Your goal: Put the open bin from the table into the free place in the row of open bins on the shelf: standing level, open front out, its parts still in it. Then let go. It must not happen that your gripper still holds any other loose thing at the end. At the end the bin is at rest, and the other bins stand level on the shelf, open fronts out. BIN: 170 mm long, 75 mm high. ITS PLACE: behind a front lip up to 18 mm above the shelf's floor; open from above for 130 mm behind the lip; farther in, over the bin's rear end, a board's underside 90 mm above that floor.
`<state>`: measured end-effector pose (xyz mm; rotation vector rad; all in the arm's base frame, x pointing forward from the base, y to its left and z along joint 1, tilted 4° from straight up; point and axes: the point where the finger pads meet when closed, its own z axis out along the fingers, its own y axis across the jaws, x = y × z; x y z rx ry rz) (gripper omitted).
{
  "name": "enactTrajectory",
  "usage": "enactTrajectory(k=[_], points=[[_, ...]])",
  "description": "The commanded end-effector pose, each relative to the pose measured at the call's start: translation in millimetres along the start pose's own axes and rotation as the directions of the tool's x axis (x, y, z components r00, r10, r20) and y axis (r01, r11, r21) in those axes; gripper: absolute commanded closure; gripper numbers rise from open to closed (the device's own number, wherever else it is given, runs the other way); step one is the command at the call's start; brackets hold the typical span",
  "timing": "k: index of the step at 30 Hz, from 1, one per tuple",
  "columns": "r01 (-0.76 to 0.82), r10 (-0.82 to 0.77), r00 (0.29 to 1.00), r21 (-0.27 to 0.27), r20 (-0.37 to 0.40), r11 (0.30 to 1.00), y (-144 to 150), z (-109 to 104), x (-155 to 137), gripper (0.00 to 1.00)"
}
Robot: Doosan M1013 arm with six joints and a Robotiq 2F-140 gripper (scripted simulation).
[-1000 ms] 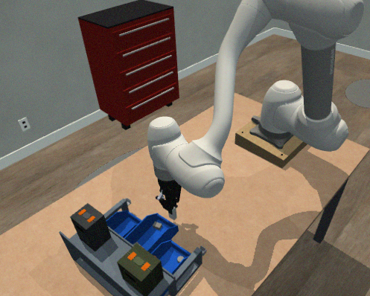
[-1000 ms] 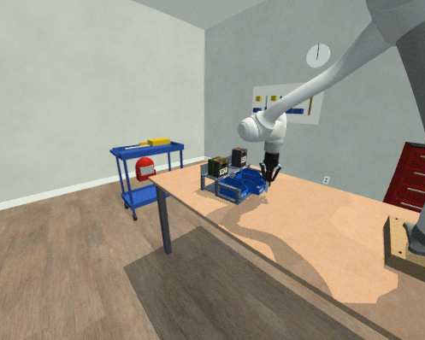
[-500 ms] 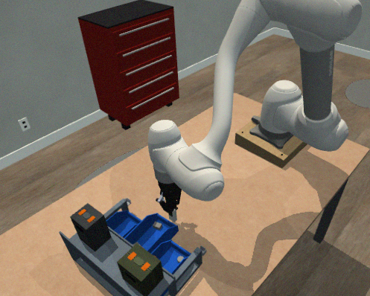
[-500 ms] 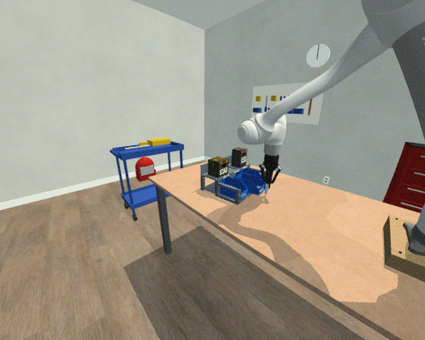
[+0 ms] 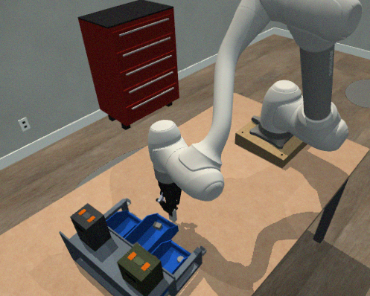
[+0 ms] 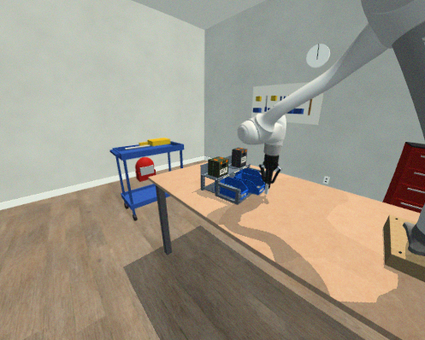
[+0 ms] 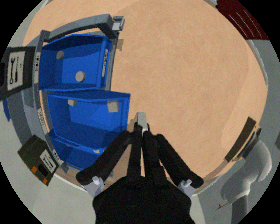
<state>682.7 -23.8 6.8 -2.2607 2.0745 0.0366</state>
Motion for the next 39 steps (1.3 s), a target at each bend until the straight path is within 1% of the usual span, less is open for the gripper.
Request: enactTrajectory(k=[1,28,39], points=[[0.000,0.000,1.000,0.000,0.000,1.000,0.0,-0.1,0.0,1.00],[0.000,0.000,1.000,0.000,0.000,1.000,-0.2,-0.1,0.0,1.00],[0.000,0.000,1.000,0.000,0.000,1.000,-5.5,-0.2,-0.1,1.00]])
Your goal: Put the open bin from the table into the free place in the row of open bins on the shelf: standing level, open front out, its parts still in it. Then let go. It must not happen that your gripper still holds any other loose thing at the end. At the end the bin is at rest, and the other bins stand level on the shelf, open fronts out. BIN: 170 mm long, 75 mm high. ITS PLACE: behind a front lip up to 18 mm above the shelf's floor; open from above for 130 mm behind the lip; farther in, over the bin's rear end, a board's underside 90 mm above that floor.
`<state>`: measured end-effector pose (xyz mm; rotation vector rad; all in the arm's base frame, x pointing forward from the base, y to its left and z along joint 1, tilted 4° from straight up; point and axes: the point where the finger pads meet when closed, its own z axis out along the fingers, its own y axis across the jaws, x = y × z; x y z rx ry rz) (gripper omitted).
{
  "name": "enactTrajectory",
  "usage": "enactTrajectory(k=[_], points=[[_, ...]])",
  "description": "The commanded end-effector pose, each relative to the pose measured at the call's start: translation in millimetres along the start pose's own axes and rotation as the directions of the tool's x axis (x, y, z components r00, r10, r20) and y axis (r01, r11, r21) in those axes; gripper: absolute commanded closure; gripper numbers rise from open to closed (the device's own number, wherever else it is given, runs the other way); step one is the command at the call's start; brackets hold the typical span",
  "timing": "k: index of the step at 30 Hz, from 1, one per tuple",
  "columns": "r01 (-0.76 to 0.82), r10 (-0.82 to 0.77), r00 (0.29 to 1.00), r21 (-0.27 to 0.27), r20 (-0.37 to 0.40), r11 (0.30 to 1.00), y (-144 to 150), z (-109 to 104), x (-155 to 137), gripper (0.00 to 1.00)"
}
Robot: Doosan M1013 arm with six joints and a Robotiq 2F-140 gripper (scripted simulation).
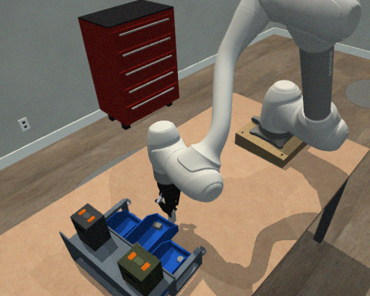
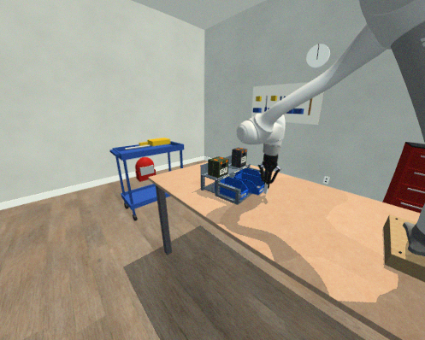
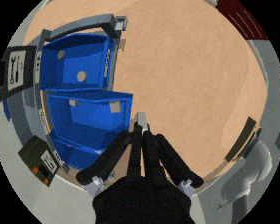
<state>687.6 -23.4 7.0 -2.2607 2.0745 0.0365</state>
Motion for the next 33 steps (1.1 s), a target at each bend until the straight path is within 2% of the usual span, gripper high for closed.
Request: enactTrajectory(k=[1,13,33], points=[[0.000,0.000,1.000,0.000,0.000,1.000,-1,0,0,1.00],[0.000,0.000,1.000,0.000,0.000,1.000,-11,0,0,1.00],[0.000,0.000,1.000,0.000,0.000,1.000,-12,0,0,1.00]])
